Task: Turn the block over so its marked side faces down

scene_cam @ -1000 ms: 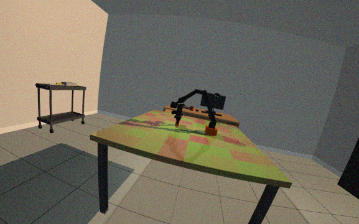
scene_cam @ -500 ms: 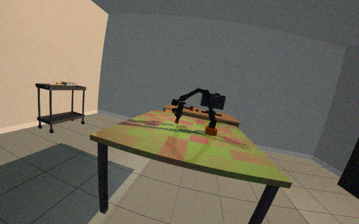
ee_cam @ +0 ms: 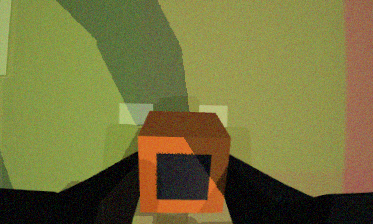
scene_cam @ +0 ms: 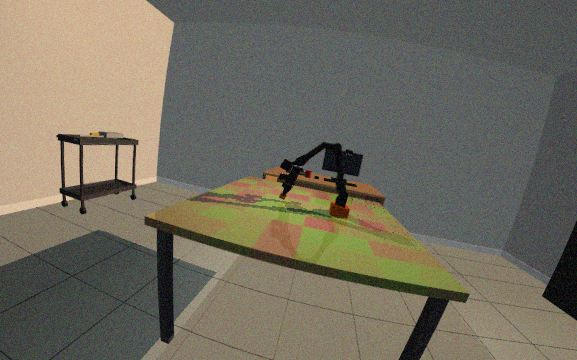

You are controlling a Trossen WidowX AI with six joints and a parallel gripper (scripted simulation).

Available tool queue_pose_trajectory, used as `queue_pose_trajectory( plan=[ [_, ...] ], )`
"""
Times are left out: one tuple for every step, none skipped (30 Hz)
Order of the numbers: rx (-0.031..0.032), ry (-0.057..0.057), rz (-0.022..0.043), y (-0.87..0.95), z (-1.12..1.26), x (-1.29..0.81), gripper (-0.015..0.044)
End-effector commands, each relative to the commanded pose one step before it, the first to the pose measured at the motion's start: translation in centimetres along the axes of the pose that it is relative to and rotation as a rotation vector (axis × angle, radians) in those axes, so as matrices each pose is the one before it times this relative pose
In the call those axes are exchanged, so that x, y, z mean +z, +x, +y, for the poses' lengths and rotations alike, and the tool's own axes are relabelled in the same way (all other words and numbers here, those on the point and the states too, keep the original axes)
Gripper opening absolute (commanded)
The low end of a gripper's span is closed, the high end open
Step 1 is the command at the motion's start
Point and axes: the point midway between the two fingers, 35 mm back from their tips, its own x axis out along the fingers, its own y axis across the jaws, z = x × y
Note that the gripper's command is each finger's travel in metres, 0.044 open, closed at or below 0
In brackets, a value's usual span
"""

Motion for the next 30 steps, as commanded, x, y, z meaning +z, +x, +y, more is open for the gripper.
queue_pose_trajectory(
  plan=[
    [0.00366, -0.0049, -0.06736, -0.057, 0.047, -0.176, 0.0000],
    [-0.00017, -0.0001, -0.01479, -0.009, 0.001, -0.034, 0.0000],
    [-0.00019, -0.0002, -0.01479, -0.014, 0.001, -0.036, 0.0000],
    [-0.00021, -0.0002, -0.01479, -0.019, 0.001, -0.038, 0.0000],
    [-0.00022, -0.0002, -0.01478, -0.024, 0.001, -0.040, 0.0000],
    [-0.00024, -0.0002, -0.01478, -0.030, 0.002, -0.041, 0.0000],
    [-0.00026, -0.0003, -0.01476, -0.035, 0.002, -0.043, 0.0000],
    [-0.00028, -0.0003, -0.01478, -0.040, 0.002, -0.045, 0.0000],
    [-0.00030, -0.0003, -0.01477, -0.046, 0.002, -0.046, 0.0000],
    [-0.00032, -0.0003, -0.01477, -0.051, 0.003, -0.048, 0.0000],
    [-0.00034, -0.0003, -0.01475, -0.057, 0.003, -0.049, 0.0000],
    [-0.00029, -0.0003, -0.01197, -0.050, 0.003, -0.041, 0.0000],
    [-0.00018, -0.0002, -0.00718, -0.032, 0.002, -0.025, 0.0000],
    [-0.00006, -0.0001, -0.00239, -0.011, 0.001, -0.008, 0.0000],
    [0.00000, 0.0000, 0.00000, 0.000, 0.000, 0.000, 0.0000],
    [0.00000, 0.0000, 0.00000, 0.000, 0.000, 0.000, 0.0000],
    [0.00004, 0.0001, -0.00246, 0.050, -0.001, 0.001, 0.0000],
    [0.00012, 0.0003, -0.00739, 0.149, -0.004, 0.002, 0.0000],
    [0.00020, 0.0005, -0.01230, 0.242, -0.007, 0.000, 0.0000],
    [0.00023, 0.0006, -0.01491, 0.281, -0.008, -0.008, 0.0000],
    [0.00021, 0.0006, -0.01490, 0.268, -0.007, -0.016, 0.0000],
    [0.00020, 0.0005, -0.01489, 0.255, -0.007, -0.024, 0.0000],
    [0.00019, 0.0005, -0.01489, 0.241, -0.007, -0.031, 0.0000],
    [0.00018, 0.0004, -0.01488, 0.227, -0.006, -0.038, 0.0000],
    [0.00017, 0.0004, -0.01487, 0.213, -0.006, -0.044, 0.0000],
    [0.00016, 0.0004, -0.01486, 0.199, -0.006, -0.050, 0.0000],
    [0.00014, 0.0003, -0.01484, 0.184, -0.005, -0.055, 0.0000],
    [0.00013, 0.0003, -0.01484, 0.170, -0.005, -0.060, 0.0000],
    [0.00012, 0.0002, -0.01483, 0.155, -0.004, -0.064, 0.0000],
    [0.00011, 0.0002, -0.01482, 0.140, -0.004, -0.068, 0.0000]
  ],
)
